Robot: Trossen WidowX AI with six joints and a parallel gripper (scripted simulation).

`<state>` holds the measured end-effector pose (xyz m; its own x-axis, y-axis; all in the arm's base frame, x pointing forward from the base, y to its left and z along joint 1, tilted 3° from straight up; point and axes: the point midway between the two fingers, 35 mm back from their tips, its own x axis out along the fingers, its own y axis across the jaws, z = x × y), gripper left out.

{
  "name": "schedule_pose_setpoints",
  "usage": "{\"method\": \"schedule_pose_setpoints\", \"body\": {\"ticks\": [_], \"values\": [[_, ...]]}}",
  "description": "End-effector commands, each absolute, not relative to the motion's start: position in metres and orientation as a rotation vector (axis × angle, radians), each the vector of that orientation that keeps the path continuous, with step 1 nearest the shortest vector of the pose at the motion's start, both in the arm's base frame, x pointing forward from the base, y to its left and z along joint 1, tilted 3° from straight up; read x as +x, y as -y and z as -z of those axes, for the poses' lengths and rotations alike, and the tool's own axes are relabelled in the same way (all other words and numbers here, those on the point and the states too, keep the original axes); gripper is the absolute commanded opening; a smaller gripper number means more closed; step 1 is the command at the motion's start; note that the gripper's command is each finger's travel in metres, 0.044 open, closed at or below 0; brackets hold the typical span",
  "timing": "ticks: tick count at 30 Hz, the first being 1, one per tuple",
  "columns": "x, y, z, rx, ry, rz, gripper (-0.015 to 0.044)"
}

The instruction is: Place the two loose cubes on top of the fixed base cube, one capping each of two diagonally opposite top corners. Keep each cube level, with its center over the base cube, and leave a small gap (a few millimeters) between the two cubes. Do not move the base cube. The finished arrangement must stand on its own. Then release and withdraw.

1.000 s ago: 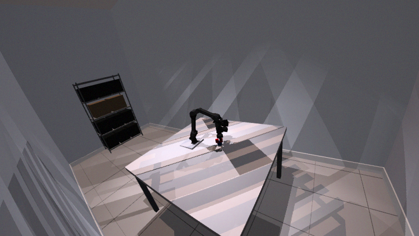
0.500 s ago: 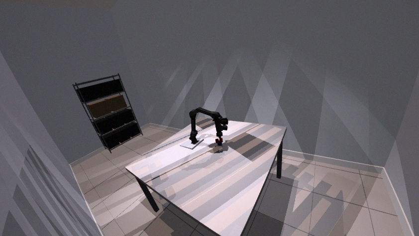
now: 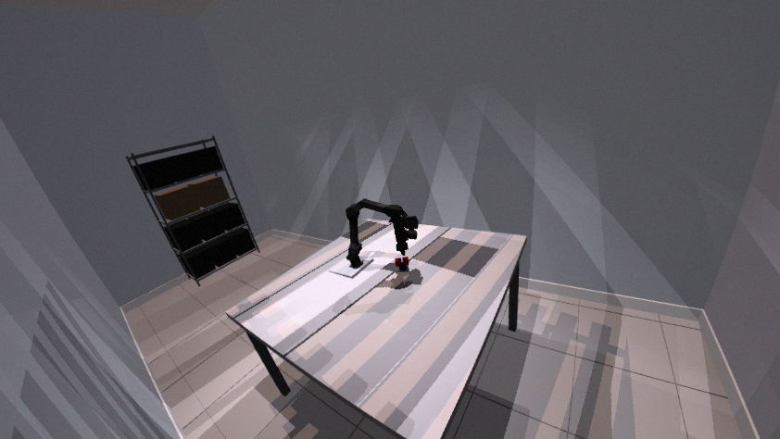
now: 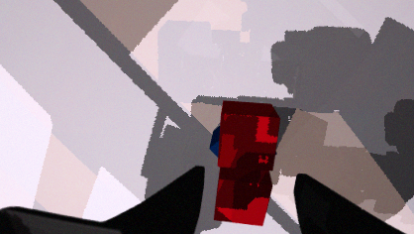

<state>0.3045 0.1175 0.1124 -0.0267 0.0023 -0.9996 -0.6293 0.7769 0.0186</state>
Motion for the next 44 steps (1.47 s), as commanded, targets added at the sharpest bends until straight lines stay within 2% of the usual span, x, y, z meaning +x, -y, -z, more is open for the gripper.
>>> {"method": "schedule_pose_setpoints", "body": {"ticks": [1,12,19,20,26,35,44], "values": [[0.306,-0.118,-0.120,-0.526,-1.523,-0.544,0.0205],[0.306,-0.118,-0.129,-0.526,-1.523,-0.544,0.0205],[0.305,-0.118,-0.136,-0.525,-1.527,-0.543,0.0389],[0.305,-0.118,-0.136,-0.525,-1.527,-0.543,0.0400],[0.304,-0.120,-0.135,-0.525,-1.531,-0.544,0.0400],[0.236,-0.216,-0.140,-0.517,-1.534,-0.552,0.0400],[0.234,-0.218,-0.140,-0.517,-1.534,-0.553,0.0400]]}}
